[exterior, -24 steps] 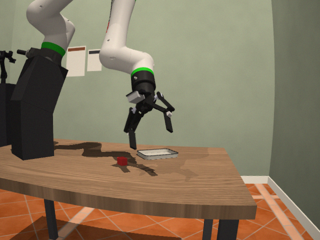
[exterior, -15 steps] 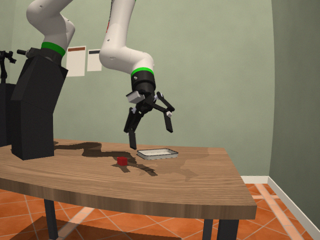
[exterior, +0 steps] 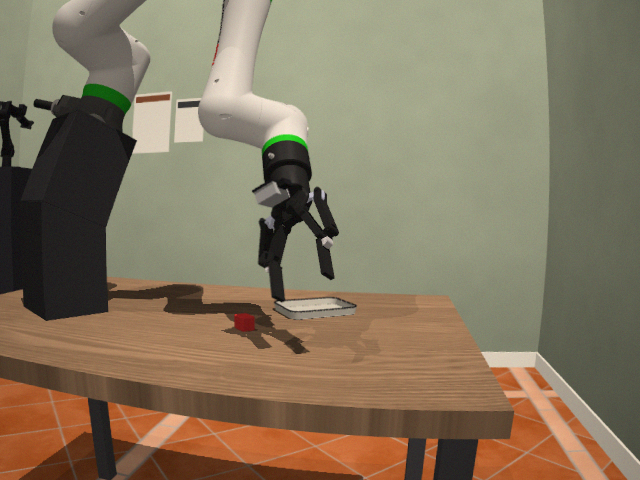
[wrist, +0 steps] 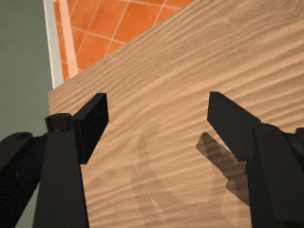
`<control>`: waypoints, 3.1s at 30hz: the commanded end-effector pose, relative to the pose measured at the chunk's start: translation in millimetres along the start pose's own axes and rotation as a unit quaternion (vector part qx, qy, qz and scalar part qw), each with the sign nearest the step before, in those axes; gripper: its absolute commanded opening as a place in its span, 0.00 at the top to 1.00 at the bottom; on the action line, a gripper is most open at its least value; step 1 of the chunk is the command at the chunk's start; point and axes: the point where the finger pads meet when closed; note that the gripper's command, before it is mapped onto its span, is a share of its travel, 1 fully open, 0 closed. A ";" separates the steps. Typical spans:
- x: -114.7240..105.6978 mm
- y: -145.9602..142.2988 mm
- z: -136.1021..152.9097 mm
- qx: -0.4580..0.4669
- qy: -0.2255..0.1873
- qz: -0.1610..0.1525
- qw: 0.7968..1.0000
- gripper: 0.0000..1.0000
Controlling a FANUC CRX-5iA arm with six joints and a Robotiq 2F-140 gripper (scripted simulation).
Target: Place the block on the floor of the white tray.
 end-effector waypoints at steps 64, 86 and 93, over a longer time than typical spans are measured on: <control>10.9 -60.9 -110.5 -0.201 0.092 0.091 0.971 0.58; 6.4 -44.5 -136.2 -0.257 0.081 0.140 0.953 0.58; 3.0 -30.6 -145.2 -0.285 0.066 0.165 0.942 0.58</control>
Point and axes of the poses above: the point where the finger pads meet when closed, its own x axis out along the fingers, its own y axis across the jaws, z = x × y, and after that the axes turned 11 degrees about x, right-handed
